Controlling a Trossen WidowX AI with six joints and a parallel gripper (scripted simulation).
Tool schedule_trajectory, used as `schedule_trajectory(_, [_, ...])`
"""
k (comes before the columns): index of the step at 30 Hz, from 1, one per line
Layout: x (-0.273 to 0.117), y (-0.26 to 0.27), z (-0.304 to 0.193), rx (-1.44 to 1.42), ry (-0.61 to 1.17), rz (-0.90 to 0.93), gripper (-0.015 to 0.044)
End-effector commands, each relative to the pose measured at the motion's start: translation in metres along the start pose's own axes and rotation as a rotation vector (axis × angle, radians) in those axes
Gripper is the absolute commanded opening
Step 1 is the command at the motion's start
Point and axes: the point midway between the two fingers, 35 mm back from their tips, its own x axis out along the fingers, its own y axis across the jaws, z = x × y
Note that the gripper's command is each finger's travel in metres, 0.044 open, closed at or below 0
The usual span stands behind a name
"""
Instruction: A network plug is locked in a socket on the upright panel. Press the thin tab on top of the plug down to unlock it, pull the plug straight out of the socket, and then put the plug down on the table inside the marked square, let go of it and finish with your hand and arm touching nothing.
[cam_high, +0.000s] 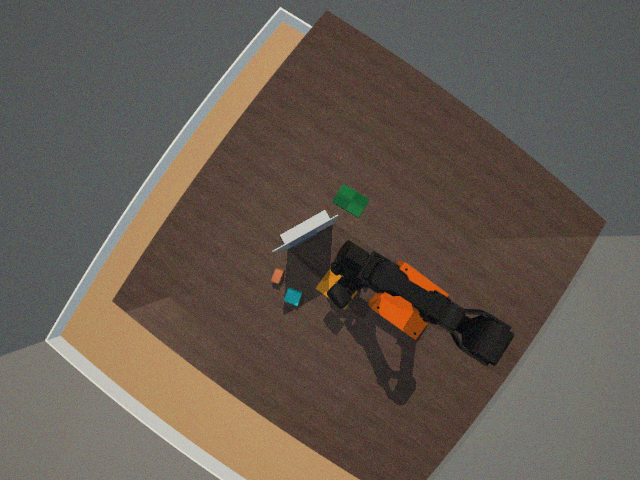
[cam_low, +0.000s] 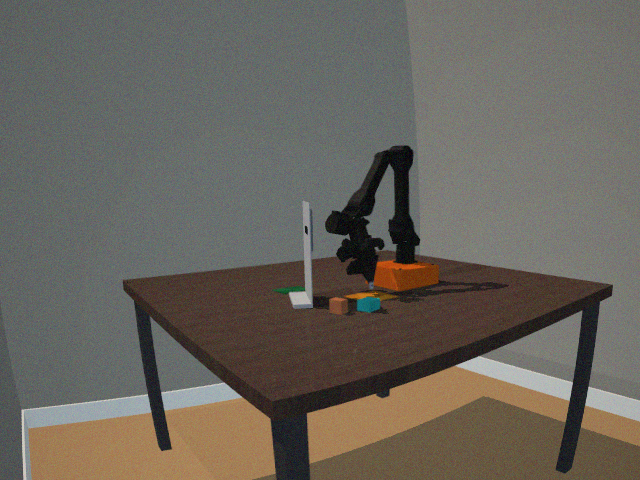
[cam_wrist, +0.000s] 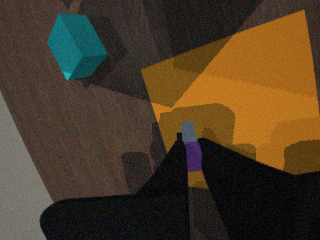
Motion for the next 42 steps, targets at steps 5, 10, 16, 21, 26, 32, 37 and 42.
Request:
schedule_trajectory(5, [0.011, -0.008, -0.003, 0.008, 0.003, -0.001, 0.0000])
schedule_trajectory(10, [0.016, -0.012, -0.003, 0.009, 0.002, -0.001, 0.0000])
schedule_trajectory(16, [0.019, -0.014, -0.004, 0.009, 0.002, -0.001, 0.0000])
schedule_trajectory(21, [0.020, -0.015, -0.003, 0.009, 0.002, -0.001, 0.0000])
schedule_trajectory(26, [0.023, -0.016, -0.003, 0.009, 0.002, -0.001, 0.0000])
schedule_trajectory(32, [0.021, -0.015, -0.003, 0.005, 0.002, 0.000, 0.0000])
schedule_trajectory(37, [0.021, -0.015, -0.003, 0.005, 0.002, 0.000, 0.0131])
schedule_trajectory(42, [0.021, -0.015, -0.003, 0.005, 0.002, 0.000, 0.0156])
